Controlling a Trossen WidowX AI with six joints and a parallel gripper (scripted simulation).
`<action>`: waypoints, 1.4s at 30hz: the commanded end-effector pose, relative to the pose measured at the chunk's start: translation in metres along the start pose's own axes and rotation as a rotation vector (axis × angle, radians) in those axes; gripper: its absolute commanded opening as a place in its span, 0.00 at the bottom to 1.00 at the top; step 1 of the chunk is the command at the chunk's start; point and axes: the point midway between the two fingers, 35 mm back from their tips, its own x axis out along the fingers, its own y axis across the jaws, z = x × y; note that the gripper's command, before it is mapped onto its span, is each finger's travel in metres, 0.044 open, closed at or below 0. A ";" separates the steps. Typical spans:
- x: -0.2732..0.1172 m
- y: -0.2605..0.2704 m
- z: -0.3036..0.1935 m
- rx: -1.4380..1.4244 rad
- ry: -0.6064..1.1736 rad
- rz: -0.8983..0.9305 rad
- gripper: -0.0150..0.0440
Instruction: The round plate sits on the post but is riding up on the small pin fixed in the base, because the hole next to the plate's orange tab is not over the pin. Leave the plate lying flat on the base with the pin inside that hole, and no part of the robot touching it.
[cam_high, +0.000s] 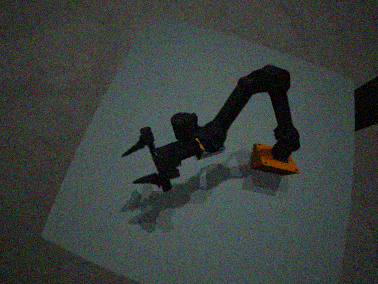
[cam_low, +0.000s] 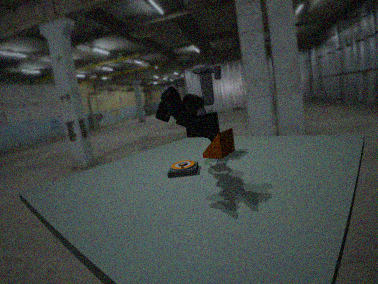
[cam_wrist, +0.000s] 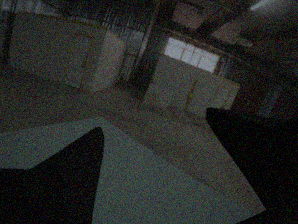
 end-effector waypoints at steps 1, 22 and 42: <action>0.000 0.001 -0.002 0.013 0.011 0.007 0.89; -0.167 0.015 -0.140 0.904 1.442 -0.008 0.25; -0.220 0.004 -0.162 0.895 1.675 -0.185 0.25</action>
